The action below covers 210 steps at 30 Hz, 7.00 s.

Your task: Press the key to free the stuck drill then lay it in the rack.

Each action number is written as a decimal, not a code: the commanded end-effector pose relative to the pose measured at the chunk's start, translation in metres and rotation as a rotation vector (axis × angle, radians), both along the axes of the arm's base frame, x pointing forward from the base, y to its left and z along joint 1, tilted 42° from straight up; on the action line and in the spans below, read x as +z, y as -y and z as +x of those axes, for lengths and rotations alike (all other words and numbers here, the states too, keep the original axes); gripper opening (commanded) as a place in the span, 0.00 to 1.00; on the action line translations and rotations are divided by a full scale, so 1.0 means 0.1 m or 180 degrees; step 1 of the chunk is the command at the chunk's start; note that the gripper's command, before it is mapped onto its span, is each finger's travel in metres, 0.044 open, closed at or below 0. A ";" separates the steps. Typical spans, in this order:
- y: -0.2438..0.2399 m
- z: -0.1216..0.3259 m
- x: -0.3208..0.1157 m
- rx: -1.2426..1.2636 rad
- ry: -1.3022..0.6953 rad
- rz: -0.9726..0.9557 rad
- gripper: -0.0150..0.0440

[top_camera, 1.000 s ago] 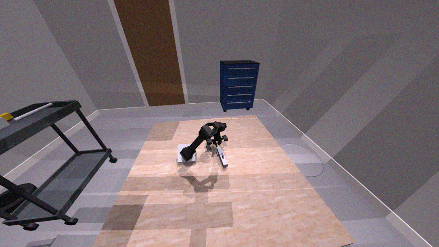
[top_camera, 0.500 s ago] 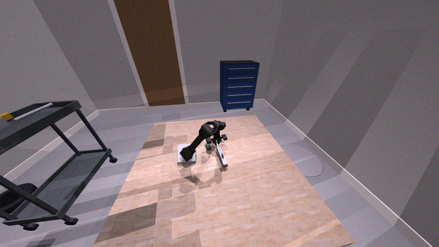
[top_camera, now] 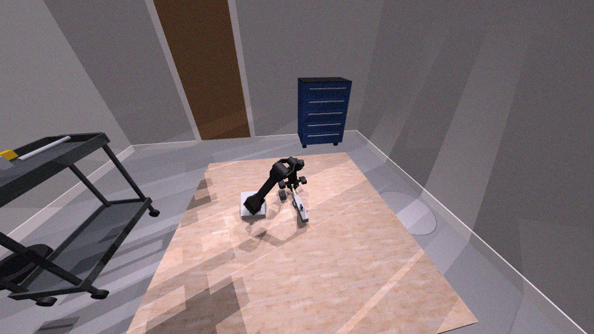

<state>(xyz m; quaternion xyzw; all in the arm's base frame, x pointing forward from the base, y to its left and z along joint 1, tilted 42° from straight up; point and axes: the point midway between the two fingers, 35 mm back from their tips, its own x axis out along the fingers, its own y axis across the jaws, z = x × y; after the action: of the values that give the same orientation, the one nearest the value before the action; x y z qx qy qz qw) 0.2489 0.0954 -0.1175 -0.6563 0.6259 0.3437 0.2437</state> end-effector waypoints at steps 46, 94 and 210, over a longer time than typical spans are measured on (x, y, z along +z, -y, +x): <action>-0.34 -0.06 -0.09 -0.0015 -0.0003 0.0007 0.25; -0.46 -0.07 0.08 -0.0014 -0.0004 0.0009 0.25; -0.22 -0.81 -0.28 -0.0014 -0.0017 0.0010 0.25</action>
<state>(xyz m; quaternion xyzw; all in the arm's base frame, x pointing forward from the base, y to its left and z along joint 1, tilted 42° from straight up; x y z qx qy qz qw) 0.1696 0.1217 -0.1426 -0.6518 0.6269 0.3456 0.2505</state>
